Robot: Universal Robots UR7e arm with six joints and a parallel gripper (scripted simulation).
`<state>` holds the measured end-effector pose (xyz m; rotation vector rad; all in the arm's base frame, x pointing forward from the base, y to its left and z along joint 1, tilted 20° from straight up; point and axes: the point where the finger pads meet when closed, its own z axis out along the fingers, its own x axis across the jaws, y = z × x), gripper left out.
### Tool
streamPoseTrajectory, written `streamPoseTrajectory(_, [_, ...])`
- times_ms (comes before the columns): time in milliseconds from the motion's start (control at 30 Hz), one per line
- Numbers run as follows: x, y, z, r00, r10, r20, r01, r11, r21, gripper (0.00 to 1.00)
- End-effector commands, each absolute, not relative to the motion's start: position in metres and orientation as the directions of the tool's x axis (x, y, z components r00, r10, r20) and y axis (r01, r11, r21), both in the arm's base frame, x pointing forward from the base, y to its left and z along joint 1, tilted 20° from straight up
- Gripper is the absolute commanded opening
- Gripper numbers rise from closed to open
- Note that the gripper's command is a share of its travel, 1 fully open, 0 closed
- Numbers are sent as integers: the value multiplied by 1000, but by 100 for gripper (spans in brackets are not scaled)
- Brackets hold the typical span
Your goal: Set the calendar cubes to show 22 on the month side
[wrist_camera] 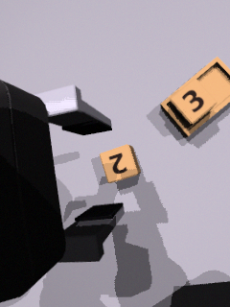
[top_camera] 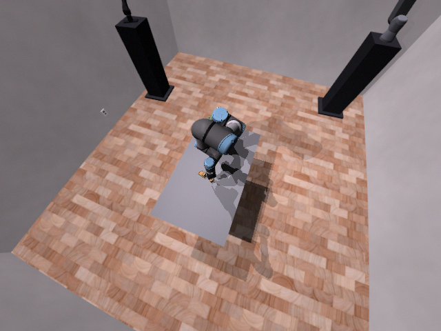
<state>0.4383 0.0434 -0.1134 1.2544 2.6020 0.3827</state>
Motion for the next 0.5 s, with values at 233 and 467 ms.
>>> streamPoseTrajectory(233, [436, 43, -116, -327, 945, 25, 891, 299, 341, 100])
streamPoseTrajectory(467, [435, 44, -117, -159, 983, 87, 936, 123, 330, 100])
